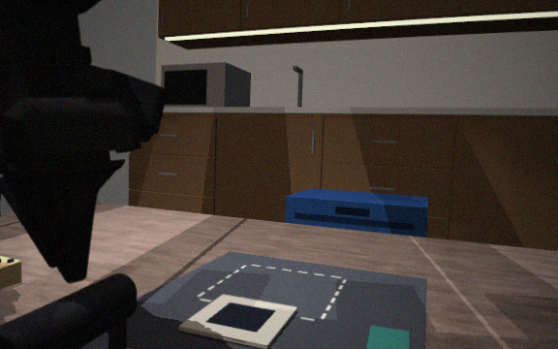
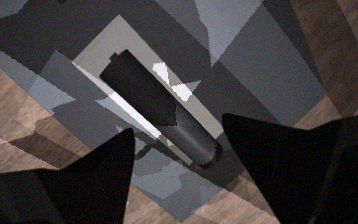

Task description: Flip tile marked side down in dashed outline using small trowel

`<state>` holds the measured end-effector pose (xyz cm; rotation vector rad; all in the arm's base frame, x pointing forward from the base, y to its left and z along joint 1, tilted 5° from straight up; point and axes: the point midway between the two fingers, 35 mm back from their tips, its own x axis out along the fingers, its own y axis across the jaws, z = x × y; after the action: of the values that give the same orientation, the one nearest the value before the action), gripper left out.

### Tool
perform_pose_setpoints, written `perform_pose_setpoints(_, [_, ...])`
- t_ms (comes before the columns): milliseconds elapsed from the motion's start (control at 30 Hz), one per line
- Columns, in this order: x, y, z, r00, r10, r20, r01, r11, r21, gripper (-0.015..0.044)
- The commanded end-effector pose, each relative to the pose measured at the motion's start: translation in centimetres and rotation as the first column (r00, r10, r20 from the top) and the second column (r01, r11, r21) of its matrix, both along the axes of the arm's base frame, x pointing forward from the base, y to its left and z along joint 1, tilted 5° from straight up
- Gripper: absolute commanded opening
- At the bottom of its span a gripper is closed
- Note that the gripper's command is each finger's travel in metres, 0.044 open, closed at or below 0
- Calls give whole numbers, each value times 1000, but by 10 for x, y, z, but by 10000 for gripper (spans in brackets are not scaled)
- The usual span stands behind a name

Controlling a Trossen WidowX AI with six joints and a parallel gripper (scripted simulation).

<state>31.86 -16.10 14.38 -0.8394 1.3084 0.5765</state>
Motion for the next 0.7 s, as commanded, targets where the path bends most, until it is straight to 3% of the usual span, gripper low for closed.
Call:
perform_pose_setpoints(0, [-2, -1, -3, 989, -142, 51, 140, 989, 40, 300])
perform_pose_setpoints(300, [-4, -2, -8, 904, -409, 124, 391, 909, 145, 300])
perform_pose_setpoints(667, [-7, -2, -14, 701, -695, 160, 630, 709, 316, 300])
